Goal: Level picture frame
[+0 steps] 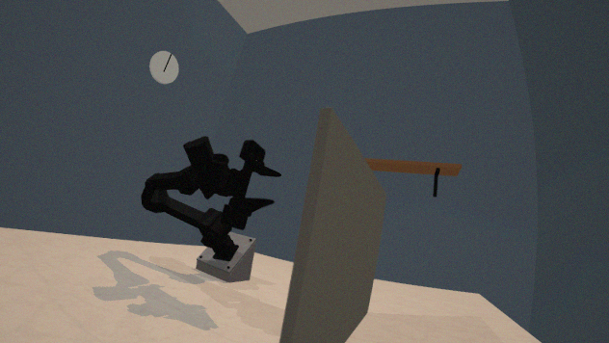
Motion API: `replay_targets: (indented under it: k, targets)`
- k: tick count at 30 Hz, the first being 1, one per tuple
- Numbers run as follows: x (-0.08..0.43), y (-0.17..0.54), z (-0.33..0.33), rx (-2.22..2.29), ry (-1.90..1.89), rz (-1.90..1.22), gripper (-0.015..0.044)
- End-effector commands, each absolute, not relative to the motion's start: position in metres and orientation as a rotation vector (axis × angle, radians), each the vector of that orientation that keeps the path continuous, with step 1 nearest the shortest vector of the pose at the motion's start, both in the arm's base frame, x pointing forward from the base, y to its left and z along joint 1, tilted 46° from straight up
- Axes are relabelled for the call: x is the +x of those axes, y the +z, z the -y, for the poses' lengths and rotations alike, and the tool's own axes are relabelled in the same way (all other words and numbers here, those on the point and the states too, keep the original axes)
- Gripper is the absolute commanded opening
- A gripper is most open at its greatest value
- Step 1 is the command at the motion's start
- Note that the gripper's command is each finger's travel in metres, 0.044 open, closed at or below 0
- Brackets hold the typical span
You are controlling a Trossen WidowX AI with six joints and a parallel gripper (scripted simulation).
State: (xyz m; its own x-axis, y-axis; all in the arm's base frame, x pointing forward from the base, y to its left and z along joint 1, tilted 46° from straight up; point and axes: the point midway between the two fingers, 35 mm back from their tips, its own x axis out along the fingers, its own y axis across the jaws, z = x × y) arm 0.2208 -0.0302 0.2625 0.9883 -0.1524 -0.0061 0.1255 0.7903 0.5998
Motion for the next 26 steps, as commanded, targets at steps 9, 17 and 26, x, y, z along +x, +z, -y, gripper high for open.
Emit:
replay_targets:
  k: [9, 17, 26]
  targets:
    - [0.1835, 0.2585, 0.0213, 0.636, -0.157, 0.031, 0.0260]
    - [0.1835, 0.2585, 0.0213, 0.636, -0.157, 0.031, 0.0260]
    - [0.1835, 0.2585, 0.0213, 0.636, -0.157, 0.031, 0.0260]
